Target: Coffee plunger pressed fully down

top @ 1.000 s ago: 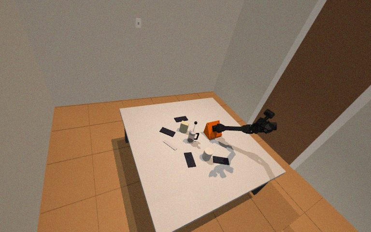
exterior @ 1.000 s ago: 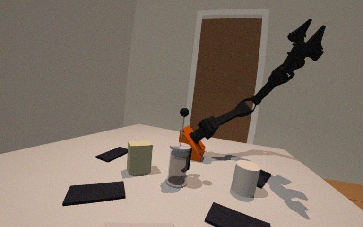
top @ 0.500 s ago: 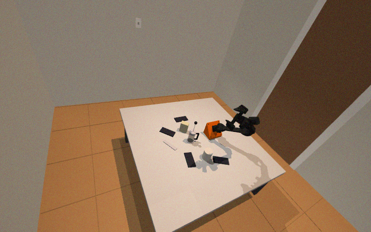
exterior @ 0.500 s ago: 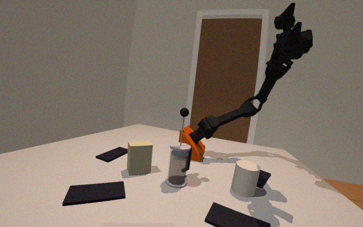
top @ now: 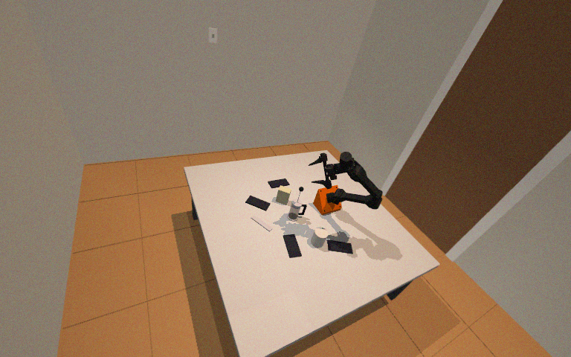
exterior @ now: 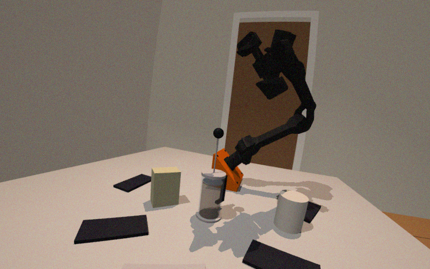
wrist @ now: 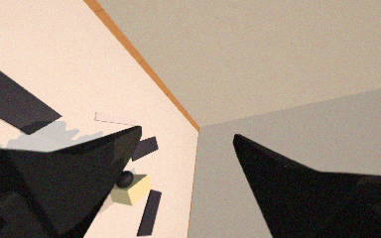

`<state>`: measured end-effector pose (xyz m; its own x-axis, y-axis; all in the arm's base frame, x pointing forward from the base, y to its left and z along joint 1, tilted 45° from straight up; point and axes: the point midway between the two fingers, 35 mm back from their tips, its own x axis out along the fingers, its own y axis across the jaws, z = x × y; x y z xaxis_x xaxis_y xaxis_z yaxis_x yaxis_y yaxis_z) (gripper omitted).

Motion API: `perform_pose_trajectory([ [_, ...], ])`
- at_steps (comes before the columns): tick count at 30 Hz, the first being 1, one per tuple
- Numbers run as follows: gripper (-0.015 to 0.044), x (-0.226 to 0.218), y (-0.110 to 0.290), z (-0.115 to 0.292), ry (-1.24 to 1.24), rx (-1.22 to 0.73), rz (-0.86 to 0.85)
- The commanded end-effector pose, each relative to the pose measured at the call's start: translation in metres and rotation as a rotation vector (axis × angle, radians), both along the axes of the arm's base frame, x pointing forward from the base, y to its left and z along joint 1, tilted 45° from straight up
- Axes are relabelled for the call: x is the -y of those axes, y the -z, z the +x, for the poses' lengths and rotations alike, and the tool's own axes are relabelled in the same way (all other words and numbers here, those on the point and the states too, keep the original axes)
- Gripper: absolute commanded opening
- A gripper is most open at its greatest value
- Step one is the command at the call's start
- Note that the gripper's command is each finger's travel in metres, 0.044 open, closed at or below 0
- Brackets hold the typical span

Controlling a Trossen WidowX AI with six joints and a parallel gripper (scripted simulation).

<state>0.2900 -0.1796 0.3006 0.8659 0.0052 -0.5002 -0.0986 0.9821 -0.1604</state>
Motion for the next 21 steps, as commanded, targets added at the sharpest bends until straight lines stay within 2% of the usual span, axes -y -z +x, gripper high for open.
perform_pose_trajectory([
  [1, 0.0440, 0.000, 0.066, -0.022, -0.014, -0.080, 0.369],
  [4, 0.0440, -0.005, 0.102, -0.045, 0.017, -0.064, 0.747],
  [6, 0.0440, -0.006, 0.111, -0.055, 0.045, -0.032, 0.916],
  [12, 0.0440, -0.011, 0.115, -0.058, 0.049, -0.028, 0.938],
  [21, 0.0440, -0.048, 0.154, -0.057, 0.049, -0.026, 0.938],
])
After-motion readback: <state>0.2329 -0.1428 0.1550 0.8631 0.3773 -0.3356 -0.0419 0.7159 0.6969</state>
